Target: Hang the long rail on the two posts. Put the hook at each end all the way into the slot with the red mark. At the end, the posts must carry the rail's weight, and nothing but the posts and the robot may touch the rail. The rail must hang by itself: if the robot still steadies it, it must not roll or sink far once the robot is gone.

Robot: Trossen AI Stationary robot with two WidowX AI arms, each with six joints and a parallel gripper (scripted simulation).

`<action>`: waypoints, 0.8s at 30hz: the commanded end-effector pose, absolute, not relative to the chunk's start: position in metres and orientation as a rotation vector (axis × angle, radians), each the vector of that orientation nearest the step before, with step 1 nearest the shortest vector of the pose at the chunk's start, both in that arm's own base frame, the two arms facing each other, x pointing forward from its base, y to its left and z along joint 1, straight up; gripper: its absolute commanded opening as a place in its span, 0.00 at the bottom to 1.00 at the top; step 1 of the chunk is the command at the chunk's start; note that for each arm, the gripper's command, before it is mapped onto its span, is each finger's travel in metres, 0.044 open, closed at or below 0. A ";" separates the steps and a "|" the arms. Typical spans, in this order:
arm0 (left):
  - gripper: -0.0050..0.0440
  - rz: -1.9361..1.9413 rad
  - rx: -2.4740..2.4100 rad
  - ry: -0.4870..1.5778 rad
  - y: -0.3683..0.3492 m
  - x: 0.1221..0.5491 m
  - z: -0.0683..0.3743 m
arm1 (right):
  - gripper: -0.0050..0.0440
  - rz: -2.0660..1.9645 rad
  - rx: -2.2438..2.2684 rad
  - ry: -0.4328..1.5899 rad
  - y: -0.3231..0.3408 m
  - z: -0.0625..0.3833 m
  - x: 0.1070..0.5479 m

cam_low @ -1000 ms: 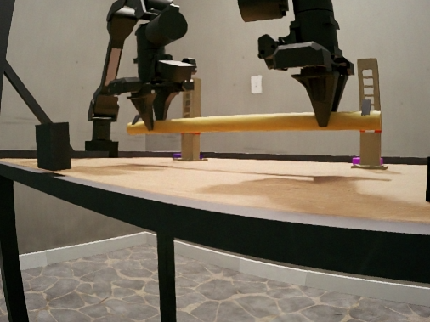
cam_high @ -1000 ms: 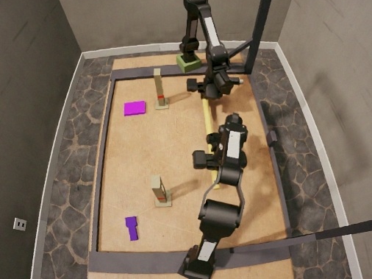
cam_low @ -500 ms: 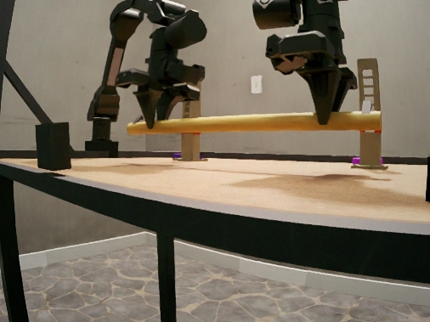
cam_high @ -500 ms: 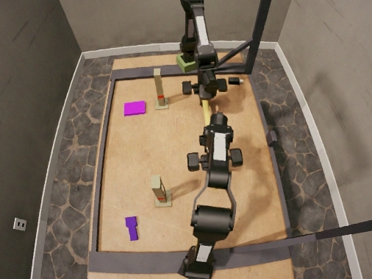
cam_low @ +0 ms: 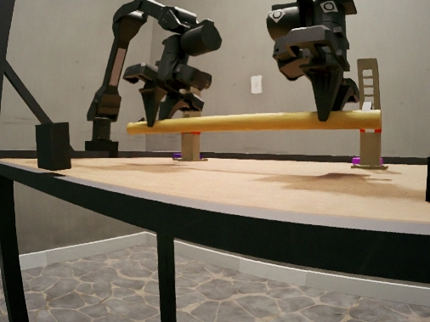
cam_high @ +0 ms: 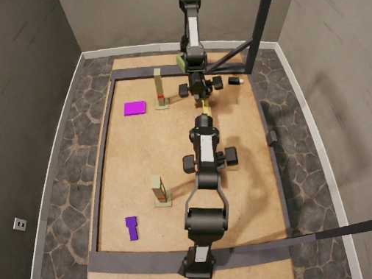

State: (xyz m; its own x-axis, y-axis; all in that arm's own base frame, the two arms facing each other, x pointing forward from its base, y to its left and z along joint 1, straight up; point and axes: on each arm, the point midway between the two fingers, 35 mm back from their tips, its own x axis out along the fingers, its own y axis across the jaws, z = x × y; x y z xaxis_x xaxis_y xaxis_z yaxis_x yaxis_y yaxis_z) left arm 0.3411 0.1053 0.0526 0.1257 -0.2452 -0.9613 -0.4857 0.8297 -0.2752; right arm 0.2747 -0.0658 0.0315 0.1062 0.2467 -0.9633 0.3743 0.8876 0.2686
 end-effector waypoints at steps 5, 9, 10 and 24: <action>0.00 0.120 -0.668 1.397 0.107 0.342 0.064 | 0.00 -0.028 0.576 1.425 -0.071 0.038 0.277; 0.00 0.120 -0.668 1.397 0.107 0.342 0.064 | 0.00 -0.028 0.576 1.425 -0.071 0.038 0.277; 0.00 0.120 -0.668 1.397 0.107 0.342 0.064 | 0.00 -0.028 0.576 1.425 -0.071 0.038 0.277; 0.00 0.120 -0.668 1.397 0.108 0.342 0.060 | 0.00 -0.028 0.576 1.425 -0.071 0.034 0.277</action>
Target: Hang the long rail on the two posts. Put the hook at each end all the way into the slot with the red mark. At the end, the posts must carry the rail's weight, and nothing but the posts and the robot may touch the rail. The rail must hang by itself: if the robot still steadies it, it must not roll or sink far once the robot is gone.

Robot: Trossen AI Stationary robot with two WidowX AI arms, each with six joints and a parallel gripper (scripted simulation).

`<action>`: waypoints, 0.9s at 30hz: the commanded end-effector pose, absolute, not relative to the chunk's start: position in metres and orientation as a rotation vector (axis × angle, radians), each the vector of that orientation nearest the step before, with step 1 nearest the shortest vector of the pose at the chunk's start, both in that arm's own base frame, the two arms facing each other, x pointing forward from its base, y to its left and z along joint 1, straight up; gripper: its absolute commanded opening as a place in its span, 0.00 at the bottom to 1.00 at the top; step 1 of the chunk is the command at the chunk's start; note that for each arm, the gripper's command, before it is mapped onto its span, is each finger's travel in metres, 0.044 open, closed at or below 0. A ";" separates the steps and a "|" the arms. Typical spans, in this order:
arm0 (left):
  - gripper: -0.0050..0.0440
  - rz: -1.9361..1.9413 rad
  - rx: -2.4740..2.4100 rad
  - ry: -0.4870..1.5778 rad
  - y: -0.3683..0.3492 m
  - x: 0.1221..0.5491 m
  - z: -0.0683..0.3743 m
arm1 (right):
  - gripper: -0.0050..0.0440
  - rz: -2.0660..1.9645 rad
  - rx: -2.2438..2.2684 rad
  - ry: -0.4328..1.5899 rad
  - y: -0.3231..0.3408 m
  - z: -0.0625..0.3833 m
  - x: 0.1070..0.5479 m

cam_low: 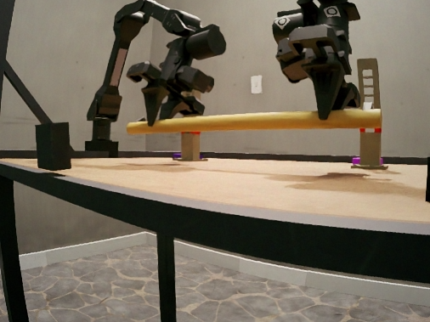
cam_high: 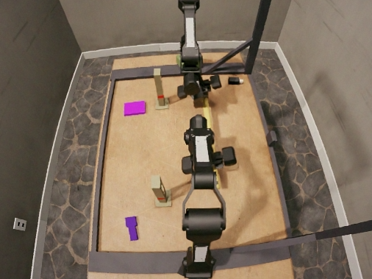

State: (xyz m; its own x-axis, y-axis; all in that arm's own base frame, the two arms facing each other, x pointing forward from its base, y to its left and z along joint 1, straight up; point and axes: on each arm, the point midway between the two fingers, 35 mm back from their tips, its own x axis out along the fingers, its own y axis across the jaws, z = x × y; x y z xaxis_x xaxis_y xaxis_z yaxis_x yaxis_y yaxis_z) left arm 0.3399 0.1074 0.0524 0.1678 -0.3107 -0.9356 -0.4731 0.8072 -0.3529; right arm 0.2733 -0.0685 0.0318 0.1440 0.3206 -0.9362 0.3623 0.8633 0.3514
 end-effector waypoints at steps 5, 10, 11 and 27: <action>0.00 0.120 -0.668 1.398 0.108 0.342 0.053 | 0.00 -0.028 0.576 1.425 -0.070 0.027 0.277; 0.00 0.120 -0.668 1.398 0.108 0.342 0.037 | 0.00 -0.028 0.577 1.425 -0.070 0.007 0.278; 0.00 0.120 -0.668 1.398 0.108 0.342 0.037 | 0.00 -0.028 0.577 1.425 -0.070 0.004 0.278; 0.00 0.120 -0.668 1.398 0.108 0.342 0.005 | 0.00 -0.013 0.596 1.412 -0.071 -0.029 0.278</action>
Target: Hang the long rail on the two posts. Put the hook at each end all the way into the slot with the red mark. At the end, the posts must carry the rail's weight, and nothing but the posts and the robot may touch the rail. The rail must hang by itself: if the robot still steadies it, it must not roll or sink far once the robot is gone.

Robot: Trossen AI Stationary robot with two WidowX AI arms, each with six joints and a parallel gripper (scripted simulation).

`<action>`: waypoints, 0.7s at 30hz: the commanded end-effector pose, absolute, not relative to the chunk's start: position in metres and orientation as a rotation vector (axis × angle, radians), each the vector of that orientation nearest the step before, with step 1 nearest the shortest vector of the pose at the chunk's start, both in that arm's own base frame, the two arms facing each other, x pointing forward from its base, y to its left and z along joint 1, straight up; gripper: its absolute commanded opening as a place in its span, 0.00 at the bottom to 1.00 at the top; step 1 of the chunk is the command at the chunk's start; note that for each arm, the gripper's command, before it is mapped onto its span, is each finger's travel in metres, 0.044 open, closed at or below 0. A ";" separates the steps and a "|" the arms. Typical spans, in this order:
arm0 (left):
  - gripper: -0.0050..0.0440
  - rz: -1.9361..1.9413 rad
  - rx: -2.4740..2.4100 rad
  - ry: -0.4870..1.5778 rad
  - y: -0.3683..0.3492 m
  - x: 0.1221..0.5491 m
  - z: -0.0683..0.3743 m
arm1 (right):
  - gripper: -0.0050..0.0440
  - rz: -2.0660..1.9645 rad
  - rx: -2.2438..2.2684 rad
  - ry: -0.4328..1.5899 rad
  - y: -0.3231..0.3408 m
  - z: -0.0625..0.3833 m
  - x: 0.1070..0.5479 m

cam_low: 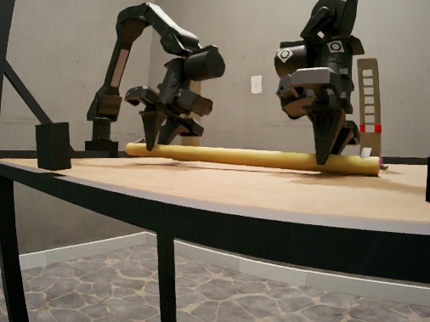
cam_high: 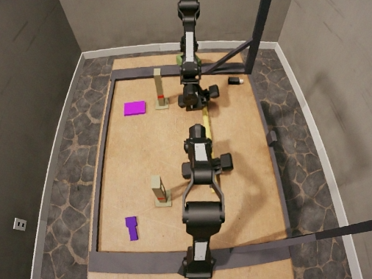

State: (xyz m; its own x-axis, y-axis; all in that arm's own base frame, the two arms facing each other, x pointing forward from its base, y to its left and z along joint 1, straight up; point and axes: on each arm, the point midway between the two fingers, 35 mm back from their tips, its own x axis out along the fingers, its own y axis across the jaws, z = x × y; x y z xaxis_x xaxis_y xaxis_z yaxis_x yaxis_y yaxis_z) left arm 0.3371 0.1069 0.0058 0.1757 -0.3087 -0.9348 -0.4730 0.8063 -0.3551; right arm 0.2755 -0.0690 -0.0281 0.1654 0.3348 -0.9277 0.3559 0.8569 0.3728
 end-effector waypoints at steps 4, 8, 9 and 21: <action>0.00 0.096 -0.684 1.396 0.109 0.342 0.000 | 0.00 -0.013 0.596 1.412 -0.071 -0.029 0.278; 0.00 0.096 -0.684 1.396 0.109 0.342 0.000 | 0.00 -0.013 0.596 1.412 -0.071 -0.029 0.278; 0.00 0.096 -0.684 1.396 0.109 0.342 0.000 | 0.00 -0.013 0.596 1.412 -0.071 -0.029 0.278; 0.00 0.096 -0.684 1.396 0.109 0.342 0.000 | 0.30 -0.013 0.596 1.412 -0.071 -0.029 0.278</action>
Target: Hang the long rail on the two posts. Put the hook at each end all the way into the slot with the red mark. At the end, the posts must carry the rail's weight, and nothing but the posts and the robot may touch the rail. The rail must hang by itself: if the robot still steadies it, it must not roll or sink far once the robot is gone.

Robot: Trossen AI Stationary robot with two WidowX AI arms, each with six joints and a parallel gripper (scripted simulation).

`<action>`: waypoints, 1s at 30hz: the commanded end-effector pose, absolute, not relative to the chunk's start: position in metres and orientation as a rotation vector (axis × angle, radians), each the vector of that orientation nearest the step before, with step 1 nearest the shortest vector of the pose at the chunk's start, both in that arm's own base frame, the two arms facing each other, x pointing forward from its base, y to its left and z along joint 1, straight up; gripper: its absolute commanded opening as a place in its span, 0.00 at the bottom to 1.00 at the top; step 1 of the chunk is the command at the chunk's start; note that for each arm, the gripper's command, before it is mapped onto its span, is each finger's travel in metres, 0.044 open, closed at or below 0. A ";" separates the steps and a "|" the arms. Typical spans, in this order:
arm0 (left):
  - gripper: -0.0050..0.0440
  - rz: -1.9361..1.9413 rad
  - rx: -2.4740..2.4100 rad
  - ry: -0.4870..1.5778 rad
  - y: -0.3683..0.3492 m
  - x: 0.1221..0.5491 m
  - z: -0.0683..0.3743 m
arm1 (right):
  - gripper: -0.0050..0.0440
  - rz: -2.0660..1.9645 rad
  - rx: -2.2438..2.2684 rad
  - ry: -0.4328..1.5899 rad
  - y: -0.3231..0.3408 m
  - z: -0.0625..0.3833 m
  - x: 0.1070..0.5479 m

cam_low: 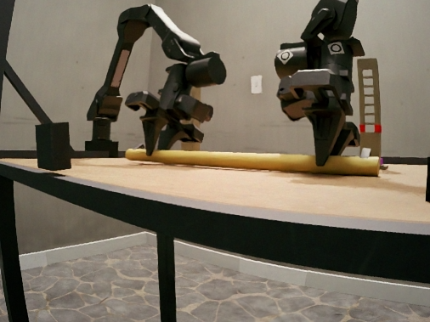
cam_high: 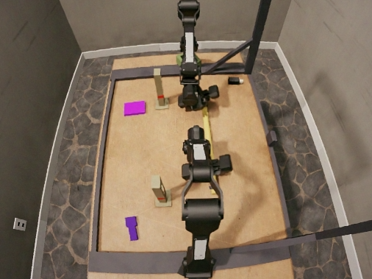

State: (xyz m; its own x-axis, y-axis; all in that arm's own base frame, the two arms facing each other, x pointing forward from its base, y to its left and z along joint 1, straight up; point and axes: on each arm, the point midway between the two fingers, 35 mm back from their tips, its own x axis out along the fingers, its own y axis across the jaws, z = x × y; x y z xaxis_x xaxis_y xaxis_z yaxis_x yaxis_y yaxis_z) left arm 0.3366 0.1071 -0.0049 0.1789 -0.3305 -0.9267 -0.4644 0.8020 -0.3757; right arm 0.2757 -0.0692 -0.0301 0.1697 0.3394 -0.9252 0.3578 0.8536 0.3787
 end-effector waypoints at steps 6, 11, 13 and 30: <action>0.00 0.096 -0.684 1.396 0.109 0.342 0.000 | 0.54 -0.013 0.596 1.412 -0.071 -0.029 0.278; 0.00 0.096 -0.684 1.396 0.109 0.342 0.000 | 0.64 -0.013 0.596 1.411 -0.071 -0.029 0.279; 0.00 0.096 -0.684 1.396 0.109 0.342 0.000 | 0.64 -0.013 0.596 1.411 -0.071 -0.029 0.279; 0.00 0.096 -0.684 1.396 0.109 0.342 0.000 | 0.76 -0.055 0.564 1.443 -0.088 0.020 0.275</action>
State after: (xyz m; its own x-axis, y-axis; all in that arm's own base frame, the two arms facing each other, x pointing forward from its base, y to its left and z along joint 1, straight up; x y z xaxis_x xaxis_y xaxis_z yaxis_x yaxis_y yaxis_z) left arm 0.3387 0.1087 -0.0044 0.1891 -0.3261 -0.9262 -0.4613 0.8032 -0.3769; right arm 0.2706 -0.0890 0.0169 0.1741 0.3254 -0.9294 0.3607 0.8572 0.3677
